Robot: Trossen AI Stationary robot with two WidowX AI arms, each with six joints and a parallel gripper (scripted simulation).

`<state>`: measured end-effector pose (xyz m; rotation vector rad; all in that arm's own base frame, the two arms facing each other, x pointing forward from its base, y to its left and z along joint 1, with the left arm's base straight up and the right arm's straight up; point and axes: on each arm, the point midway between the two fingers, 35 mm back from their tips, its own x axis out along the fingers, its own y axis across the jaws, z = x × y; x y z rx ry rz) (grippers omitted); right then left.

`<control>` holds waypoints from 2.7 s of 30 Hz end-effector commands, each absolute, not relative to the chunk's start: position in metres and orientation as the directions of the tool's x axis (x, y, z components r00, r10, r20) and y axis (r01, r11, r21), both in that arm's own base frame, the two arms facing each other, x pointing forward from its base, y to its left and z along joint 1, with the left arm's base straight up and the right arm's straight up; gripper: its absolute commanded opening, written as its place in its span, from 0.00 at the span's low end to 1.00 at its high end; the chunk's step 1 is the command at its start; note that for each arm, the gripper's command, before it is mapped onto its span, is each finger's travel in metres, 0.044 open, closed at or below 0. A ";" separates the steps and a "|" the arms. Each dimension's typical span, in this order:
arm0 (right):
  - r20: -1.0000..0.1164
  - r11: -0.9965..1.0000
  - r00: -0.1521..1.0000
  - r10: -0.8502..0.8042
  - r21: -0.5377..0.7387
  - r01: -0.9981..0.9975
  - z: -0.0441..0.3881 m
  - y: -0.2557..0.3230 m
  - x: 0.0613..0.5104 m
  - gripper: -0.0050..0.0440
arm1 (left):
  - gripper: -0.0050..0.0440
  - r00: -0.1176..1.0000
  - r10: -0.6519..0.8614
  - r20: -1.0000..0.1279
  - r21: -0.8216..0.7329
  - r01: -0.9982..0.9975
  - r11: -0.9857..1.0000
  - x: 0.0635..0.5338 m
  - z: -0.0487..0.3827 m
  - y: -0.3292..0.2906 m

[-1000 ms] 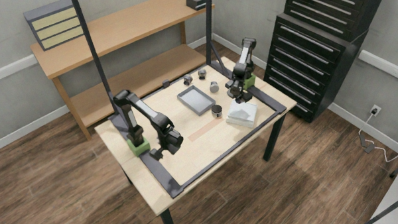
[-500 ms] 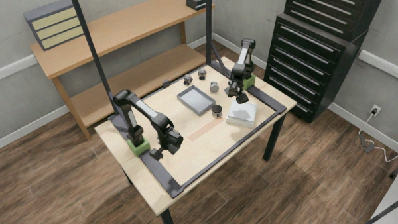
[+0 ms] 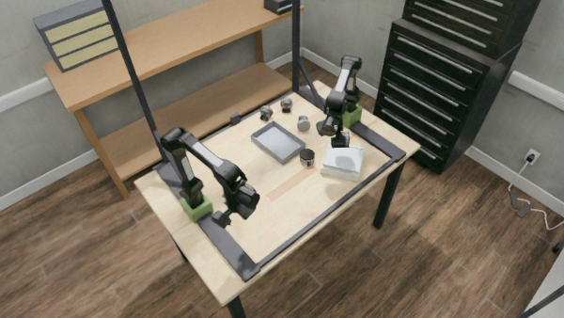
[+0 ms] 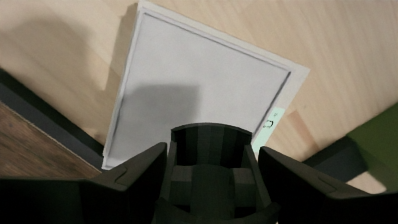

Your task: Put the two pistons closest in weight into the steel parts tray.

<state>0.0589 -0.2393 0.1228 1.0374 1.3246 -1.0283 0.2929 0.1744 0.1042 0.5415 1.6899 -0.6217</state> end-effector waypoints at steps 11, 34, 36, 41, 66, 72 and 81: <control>-1.000 0.243 0.005 -0.020 0.000 0.970 0.131 -0.244 0.061 0.92 | 0.43 -0.182 0.069 -0.981 -0.104 0.792 0.602 0.293 0.111 0.176; -1.000 0.243 0.005 -0.020 0.000 0.970 0.131 -0.244 0.061 0.92 | 0.43 -0.191 0.064 -0.979 -0.115 0.790 0.602 0.287 0.073 0.178; -1.000 0.243 0.005 -0.020 0.000 0.970 0.131 -0.244 0.061 0.92 | 0.43 -0.192 0.064 -0.979 -0.115 0.790 0.602 0.287 0.069 0.178; -1.000 0.243 0.005 -0.020 0.000 0.970 0.131 -0.244 0.061 0.92 | 0.43 -0.196 0.061 -0.979 -0.121 0.790 0.602 0.286 0.063 0.179; -1.000 0.243 0.005 -0.020 0.000 0.970 0.131 -0.244 0.061 0.92 | 0.43 -0.180 0.067 -0.981 -0.103 0.790 0.604 0.285 0.041 0.180; -1.000 0.243 0.005 -0.020 0.000 0.970 0.131 -0.244 0.061 0.92 | 0.43 -0.180 0.067 -0.981 -0.103 0.790 0.604 0.285 0.041 0.180; -1.000 0.243 0.005 -0.020 0.000 0.970 0.131 -0.244 0.061 0.92 | 0.43 -0.180 0.067 -0.981 -0.103 0.790 0.604 0.285 0.041 0.180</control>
